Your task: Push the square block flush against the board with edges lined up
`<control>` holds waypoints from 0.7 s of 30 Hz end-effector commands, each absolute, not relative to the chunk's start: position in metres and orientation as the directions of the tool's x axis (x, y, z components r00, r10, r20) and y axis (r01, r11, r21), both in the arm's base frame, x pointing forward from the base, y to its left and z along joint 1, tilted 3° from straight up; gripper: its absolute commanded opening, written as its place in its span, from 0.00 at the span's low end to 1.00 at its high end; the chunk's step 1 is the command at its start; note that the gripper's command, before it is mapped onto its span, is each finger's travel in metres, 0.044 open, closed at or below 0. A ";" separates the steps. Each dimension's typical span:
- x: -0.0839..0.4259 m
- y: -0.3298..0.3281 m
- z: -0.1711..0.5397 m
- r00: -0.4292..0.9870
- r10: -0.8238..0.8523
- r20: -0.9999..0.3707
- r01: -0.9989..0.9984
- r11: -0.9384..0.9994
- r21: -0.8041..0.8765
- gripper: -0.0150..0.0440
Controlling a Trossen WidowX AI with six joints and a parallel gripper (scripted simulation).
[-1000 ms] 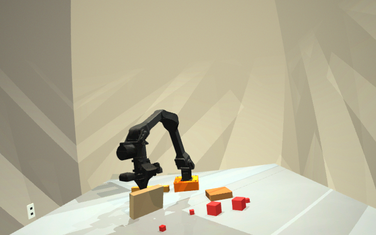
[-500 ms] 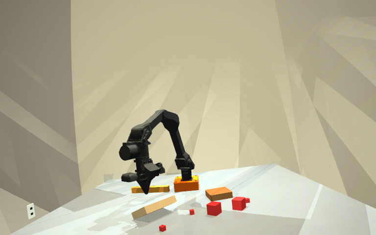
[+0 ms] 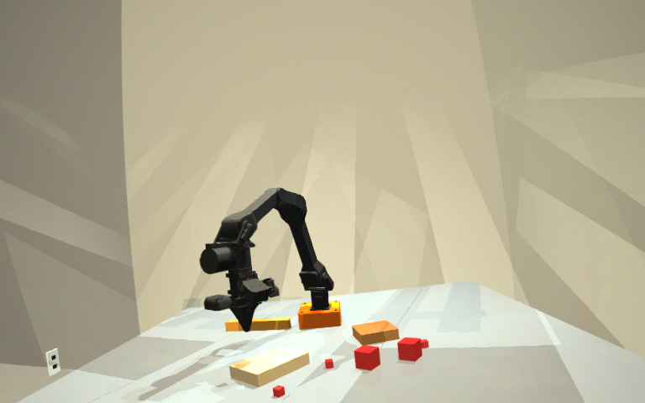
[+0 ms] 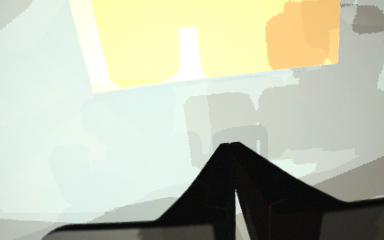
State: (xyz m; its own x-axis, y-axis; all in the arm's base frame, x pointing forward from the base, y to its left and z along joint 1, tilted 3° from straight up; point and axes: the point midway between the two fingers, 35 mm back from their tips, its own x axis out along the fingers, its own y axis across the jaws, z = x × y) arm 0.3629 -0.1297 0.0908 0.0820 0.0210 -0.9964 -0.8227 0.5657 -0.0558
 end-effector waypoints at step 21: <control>0.345 -0.154 0.119 0.078 0.019 -0.997 -0.824 0.563 -0.054 0.25</control>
